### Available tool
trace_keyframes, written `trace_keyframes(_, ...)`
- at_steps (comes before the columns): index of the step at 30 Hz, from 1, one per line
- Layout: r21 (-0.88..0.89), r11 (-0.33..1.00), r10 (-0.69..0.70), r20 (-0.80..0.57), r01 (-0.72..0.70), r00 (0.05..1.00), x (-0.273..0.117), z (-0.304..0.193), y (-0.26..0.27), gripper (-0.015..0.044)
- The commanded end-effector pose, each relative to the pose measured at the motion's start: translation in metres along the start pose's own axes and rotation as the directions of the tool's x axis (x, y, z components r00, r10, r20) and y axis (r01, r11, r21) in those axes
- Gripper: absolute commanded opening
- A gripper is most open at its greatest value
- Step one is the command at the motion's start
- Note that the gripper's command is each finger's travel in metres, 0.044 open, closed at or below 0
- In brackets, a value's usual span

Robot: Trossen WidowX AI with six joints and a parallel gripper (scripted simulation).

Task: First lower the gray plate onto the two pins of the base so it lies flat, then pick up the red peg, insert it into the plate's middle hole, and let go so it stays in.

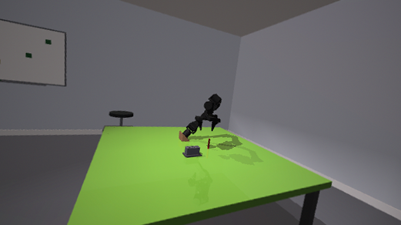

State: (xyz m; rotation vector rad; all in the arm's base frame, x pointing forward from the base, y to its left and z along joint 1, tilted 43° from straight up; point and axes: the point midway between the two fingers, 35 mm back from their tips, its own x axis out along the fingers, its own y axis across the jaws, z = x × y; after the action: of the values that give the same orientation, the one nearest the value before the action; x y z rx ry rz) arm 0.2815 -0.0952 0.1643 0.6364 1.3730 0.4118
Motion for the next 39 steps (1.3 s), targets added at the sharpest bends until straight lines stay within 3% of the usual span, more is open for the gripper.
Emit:
trace_keyframes(1,0.689,0.725,0.004,0.001,-0.004,1.0,0.008,-0.042,0.048,0.044)
trace_keyframes(7,0.857,0.515,0.002,0.008,-0.008,1.0,0.01,-0.055,0.06,0.044)
trace_keyframes(23,0.857,0.515,0.0,0.014,-0.012,1.0,0.009,-0.057,0.065,0.044)
trace_keyframes(28,0.886,0.462,0.056,-0.084,0.049,0.995,0.041,-0.057,0.065,0.044)
trace_keyframes(39,0.886,0.462,0.056,-0.083,0.048,0.995,0.057,-0.058,0.066,0.044)
